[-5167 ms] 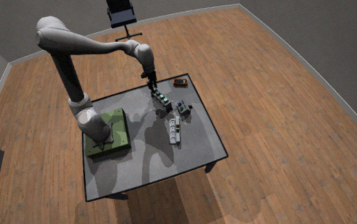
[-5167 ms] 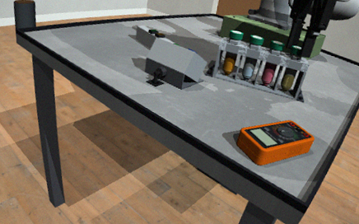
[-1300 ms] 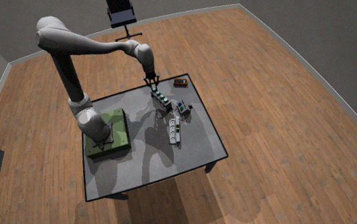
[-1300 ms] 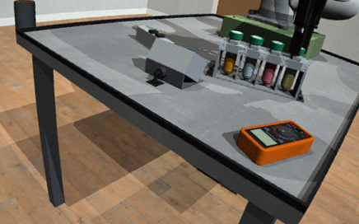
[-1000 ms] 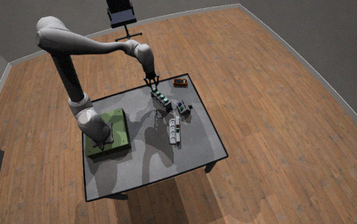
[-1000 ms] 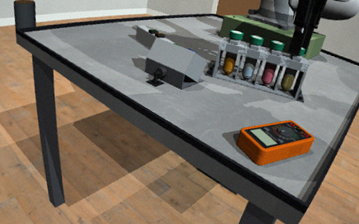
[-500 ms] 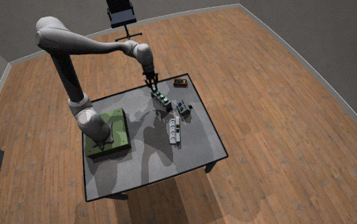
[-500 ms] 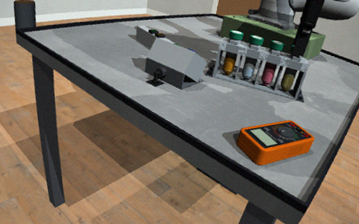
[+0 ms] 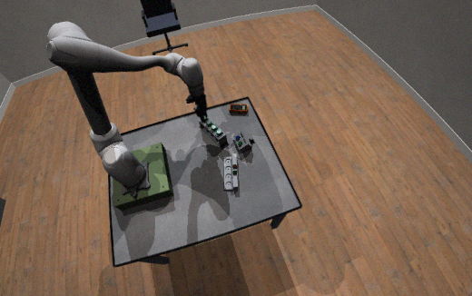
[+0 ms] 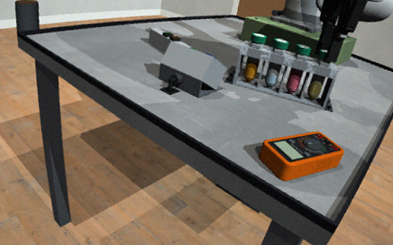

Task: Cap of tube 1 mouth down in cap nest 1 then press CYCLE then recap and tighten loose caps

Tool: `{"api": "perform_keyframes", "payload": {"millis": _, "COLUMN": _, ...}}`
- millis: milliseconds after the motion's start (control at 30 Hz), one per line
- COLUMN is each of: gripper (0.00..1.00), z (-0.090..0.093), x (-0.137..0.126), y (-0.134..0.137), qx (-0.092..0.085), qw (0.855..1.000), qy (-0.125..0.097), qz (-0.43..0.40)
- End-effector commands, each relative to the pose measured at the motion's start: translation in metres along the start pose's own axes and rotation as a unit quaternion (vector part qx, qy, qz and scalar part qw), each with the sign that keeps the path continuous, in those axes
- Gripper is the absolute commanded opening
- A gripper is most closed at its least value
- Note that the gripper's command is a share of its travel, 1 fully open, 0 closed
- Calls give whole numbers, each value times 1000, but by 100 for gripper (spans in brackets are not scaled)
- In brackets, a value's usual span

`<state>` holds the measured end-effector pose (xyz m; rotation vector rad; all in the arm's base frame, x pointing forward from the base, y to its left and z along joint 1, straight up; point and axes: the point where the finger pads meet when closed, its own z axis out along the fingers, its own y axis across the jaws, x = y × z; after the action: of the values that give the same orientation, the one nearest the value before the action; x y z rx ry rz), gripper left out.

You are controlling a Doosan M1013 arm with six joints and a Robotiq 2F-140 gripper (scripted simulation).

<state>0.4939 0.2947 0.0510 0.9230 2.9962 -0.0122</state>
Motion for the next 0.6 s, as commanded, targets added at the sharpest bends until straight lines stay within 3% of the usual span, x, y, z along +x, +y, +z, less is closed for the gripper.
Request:
{"api": "perform_keyframes", "payload": {"millis": 0, "gripper": 41, "z": -1, "x": 0, "y": 0, "qx": -2, "qw": 1000, "qy": 4, "qz": -4}}
{"api": "perform_keyframes", "payload": {"millis": 400, "gripper": 41, "z": -1, "x": 0, "y": 0, "qx": -1, "qw": 1000, "qy": 4, "qz": -4}}
{"api": "perform_keyframes", "payload": {"millis": 567, "gripper": 41, "z": -1, "x": 0, "y": 0, "qx": -1, "qw": 986, "qy": 4, "qz": 169}}
